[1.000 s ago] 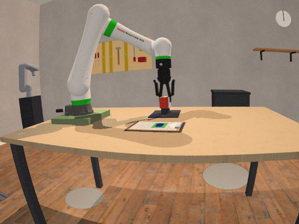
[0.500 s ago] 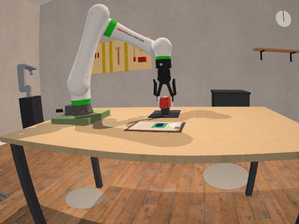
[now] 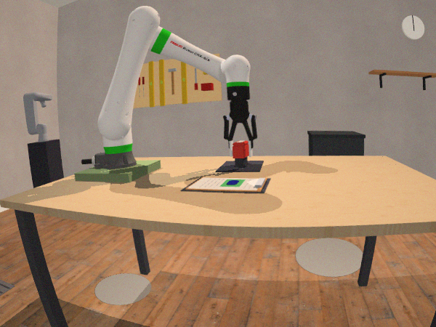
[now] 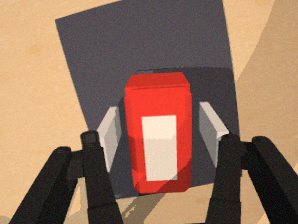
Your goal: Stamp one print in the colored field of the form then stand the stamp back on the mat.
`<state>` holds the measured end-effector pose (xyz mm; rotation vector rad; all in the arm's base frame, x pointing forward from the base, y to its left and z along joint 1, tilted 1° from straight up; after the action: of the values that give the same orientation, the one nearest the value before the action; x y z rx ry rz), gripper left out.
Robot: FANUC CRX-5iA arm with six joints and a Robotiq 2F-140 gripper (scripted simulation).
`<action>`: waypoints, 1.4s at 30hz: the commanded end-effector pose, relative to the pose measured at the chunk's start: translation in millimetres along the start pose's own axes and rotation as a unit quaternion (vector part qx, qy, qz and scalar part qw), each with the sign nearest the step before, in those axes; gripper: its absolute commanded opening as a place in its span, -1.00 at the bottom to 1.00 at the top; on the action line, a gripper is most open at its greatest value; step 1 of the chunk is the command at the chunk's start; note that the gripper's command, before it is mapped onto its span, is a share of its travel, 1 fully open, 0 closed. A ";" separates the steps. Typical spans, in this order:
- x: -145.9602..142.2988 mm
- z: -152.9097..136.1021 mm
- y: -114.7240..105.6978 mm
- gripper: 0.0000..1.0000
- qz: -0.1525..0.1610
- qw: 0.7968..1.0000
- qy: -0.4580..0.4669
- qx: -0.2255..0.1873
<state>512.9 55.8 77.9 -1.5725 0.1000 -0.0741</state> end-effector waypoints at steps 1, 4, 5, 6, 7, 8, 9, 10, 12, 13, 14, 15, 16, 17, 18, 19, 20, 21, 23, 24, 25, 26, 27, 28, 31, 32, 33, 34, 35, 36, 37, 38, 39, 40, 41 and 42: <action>0.2 0.0 -0.2 0.00 0.000 1.000 0.000 0.000; 0.2 0.0 -0.2 0.00 0.000 1.000 0.000 0.000; 0.2 0.0 -0.2 0.00 0.000 1.000 0.000 0.000; 0.2 0.0 -0.2 0.00 0.000 1.000 0.000 0.000; 0.2 0.0 -0.2 0.00 0.000 1.000 0.000 0.000; 0.2 0.0 -0.2 0.00 0.000 1.000 0.000 0.000; 0.2 0.0 -0.2 0.00 0.000 1.000 0.000 0.000; 0.2 0.0 -0.2 0.00 0.000 1.000 0.000 0.000; 0.2 0.0 -0.2 0.00 0.000 1.000 0.000 0.000; 0.2 0.0 -0.2 0.00 0.000 1.000 0.000 0.000; 0.2 0.0 -0.2 0.00 0.000 1.000 0.000 0.000; 0.2 0.0 -0.2 0.00 0.000 1.000 0.000 0.000; 0.2 0.0 -0.2 0.00 0.000 1.000 0.000 0.000; 0.2 0.0 -0.2 0.00 0.000 1.000 0.000 0.000; 0.2 0.0 -0.8 0.00 0.000 1.000 0.000 0.000; 0.2 0.0 -4.2 0.00 0.000 1.000 0.000 0.000; 0.2 0.0 -11.8 0.00 0.000 1.000 0.000 0.000; 0.2 0.0 -11.8 0.00 0.000 1.000 0.000 0.000; 0.2 0.0 -23.4 0.00 0.000 1.000 0.000 0.000; 0.2 0.0 -37.6 0.00 0.000 1.000 0.000 0.000; 0.1 0.0 -52.9 0.00 0.000 1.000 0.000 0.000; 0.1 0.0 -67.1 0.00 0.000 1.000 0.000 0.000; 0.1 0.0 -78.6 0.00 0.000 1.000 0.000 0.000; 0.1 0.0 -86.2 0.00 0.000 1.000 0.000 0.000; 0.1 0.0 -90.2 0.00 0.000 1.000 0.000 0.000; 0.1 0.0 -90.2 0.00 0.000 1.000 0.000 0.000; 0.1 0.0 -90.2 0.00 0.000 1.000 0.000 0.000; 0.1 0.0 -90.2 0.00 0.000 1.000 0.000 0.000; 0.1 0.0 -90.2 0.00 0.000 1.000 0.000 0.000; 0.1 0.0 -90.2 0.00 0.000 1.000 0.000 0.000; 0.1 0.0 -90.2 0.00 0.000 1.000 0.000 0.000; 0.1 0.0 -90.2 0.00 0.000 1.000 0.000 0.000; 0.1 0.0 -90.2 0.00 0.000 1.000 0.000 0.000; 0.1 0.0 -90.2 0.00 0.000 1.000 0.000 0.000; 0.1 0.0 -90.2 0.00 0.000 1.000 0.000 0.000; 0.1 0.0 -90.2 0.00 0.000 1.000 0.000 0.000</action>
<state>514.4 56.0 167.9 -1.5725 0.1000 -0.0741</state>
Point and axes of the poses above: the point where the finger pads meet when closed, its own y axis out along the fingers, its own x axis across the jaws, z = x × y, the point moved 5 cm from there along -y, back along the fingers, and after that the axes turned 13 degrees about -y, right-handed, at the moved point
